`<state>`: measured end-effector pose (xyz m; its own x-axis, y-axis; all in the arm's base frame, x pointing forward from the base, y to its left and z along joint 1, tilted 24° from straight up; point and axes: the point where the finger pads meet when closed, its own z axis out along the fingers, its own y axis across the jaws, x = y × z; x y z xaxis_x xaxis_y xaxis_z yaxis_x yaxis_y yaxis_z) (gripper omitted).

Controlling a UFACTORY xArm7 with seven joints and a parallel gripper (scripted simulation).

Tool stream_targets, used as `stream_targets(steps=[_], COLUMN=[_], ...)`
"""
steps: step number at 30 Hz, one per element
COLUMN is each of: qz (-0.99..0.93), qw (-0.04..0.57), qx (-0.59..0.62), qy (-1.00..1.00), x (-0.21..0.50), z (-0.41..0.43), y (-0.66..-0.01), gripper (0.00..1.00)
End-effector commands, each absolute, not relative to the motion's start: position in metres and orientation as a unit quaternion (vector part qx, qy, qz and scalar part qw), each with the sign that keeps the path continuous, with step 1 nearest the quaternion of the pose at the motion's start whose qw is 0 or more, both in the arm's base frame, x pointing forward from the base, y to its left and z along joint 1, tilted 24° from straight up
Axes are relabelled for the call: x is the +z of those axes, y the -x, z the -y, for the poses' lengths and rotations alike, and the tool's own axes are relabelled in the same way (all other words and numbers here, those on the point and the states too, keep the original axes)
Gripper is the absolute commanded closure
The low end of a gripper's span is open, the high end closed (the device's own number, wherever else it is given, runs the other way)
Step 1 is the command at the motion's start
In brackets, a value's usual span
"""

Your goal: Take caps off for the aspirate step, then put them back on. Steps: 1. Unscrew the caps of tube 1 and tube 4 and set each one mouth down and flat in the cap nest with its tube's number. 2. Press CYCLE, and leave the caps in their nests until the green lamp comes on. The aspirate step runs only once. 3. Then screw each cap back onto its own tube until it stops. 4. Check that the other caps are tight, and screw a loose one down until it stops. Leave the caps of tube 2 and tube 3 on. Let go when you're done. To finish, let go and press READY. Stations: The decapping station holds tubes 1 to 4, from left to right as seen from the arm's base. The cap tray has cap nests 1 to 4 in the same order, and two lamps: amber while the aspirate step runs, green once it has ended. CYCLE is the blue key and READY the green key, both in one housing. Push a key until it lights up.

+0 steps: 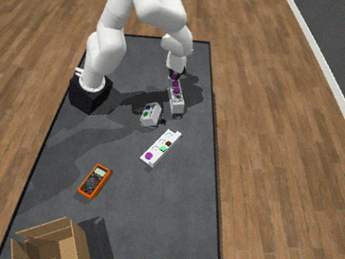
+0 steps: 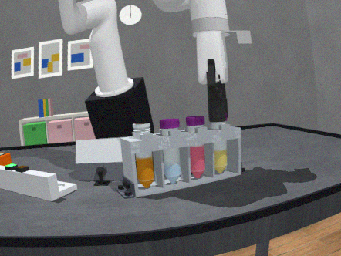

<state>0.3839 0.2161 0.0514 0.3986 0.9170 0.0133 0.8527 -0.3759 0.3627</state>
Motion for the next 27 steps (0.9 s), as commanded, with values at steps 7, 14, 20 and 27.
stream_targets(steps=[7, 14, 20, 27], qz=[-0.511, -0.511, -0.560, -0.652], qw=[0.165, 0.165, 0.173, 0.185], qx=[0.127, 0.127, 0.117, 0.095], qy=[-0.834, -0.834, -0.802, -0.729], x=[0.0523, 0.0523, 0.0532, 0.0532], z=[-0.2175, -0.2175, -0.2177, -0.2177], y=[-0.3839, -0.3839, -0.3834, -0.3834], gripper=[0.54, 0.54, 0.54, 0.54])
